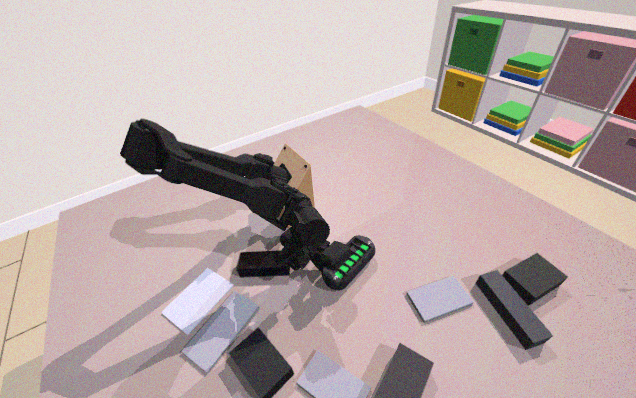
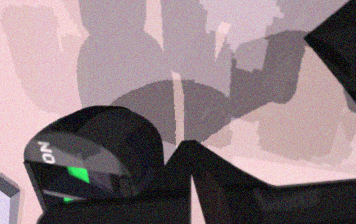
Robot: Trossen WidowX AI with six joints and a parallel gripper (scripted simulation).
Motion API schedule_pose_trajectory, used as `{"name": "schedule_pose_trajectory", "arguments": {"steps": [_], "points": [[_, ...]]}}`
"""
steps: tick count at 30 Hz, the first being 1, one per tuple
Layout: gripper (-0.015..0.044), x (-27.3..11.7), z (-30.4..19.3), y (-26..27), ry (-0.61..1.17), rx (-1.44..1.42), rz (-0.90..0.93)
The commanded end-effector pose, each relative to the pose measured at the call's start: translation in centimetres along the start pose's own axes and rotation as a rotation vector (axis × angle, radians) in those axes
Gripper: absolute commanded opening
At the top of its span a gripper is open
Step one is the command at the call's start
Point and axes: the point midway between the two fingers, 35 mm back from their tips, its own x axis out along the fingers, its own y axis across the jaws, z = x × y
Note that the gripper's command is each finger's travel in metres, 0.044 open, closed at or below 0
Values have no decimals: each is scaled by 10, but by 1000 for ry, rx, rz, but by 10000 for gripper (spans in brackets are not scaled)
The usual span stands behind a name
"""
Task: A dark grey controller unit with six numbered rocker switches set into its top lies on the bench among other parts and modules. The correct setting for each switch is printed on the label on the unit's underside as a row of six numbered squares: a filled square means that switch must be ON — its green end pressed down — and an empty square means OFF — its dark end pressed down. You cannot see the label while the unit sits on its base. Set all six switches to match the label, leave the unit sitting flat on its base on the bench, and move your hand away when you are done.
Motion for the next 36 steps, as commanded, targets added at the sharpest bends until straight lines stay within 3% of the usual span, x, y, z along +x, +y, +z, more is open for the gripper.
{"name": "schedule_pose_trajectory", "arguments": {"steps": [1,36], "points": [[0,0,1,5,1,6,9],[0,7,2,32,1,7,10]]}}
